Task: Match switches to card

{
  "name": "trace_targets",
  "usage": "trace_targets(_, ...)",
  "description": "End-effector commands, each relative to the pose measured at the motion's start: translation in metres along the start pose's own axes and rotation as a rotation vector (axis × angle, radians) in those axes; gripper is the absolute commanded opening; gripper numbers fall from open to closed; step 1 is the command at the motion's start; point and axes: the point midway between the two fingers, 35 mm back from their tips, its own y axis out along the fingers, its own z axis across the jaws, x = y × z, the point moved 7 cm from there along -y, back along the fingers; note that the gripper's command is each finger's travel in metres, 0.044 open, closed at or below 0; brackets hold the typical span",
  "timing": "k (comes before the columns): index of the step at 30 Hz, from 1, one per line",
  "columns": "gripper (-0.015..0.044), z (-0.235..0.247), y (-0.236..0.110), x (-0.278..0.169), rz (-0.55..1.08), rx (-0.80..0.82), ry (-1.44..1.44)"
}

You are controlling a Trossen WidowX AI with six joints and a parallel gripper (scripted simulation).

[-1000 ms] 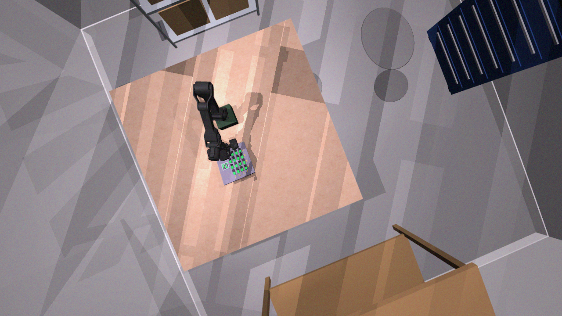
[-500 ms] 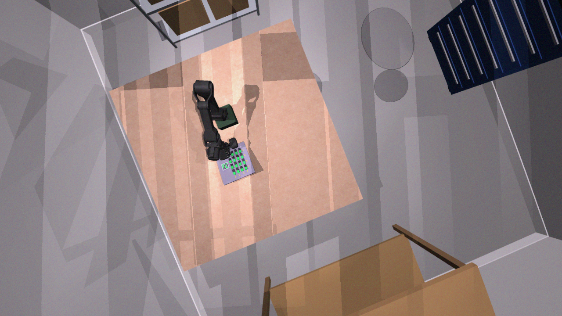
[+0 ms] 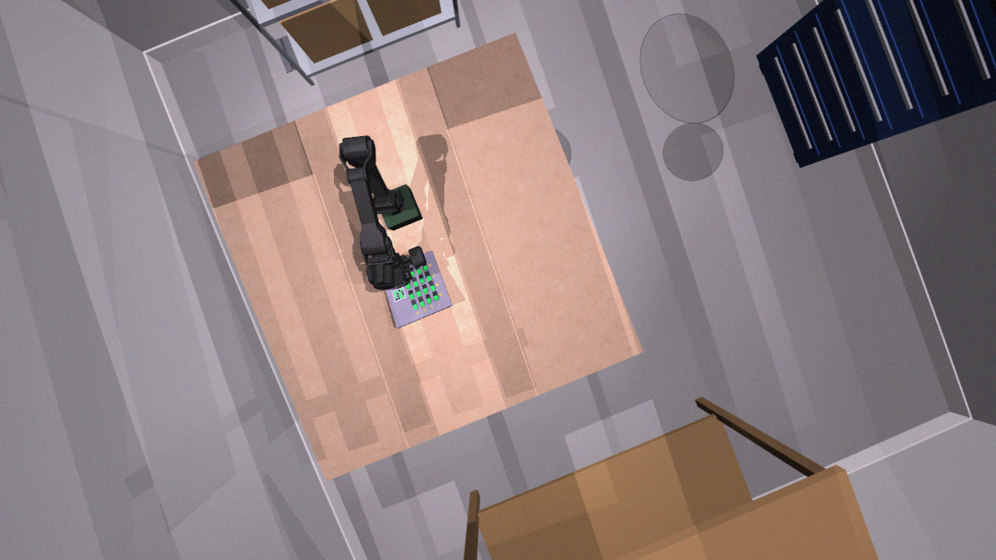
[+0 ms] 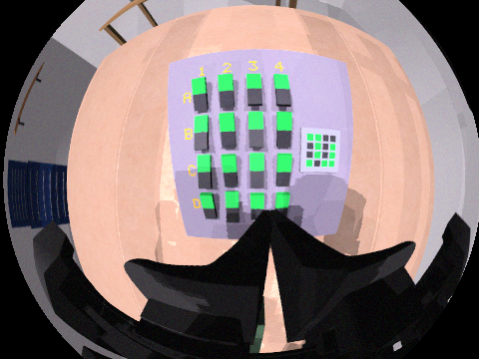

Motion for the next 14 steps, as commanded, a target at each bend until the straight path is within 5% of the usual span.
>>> trace_targets(1, 0.0, 0.019, -0.0039, 0.0273, -0.009, 0.001, -0.002)
trace_targets(14, 0.0, 0.0203, -0.004, 0.0288, -0.009, 0.001, -0.002)
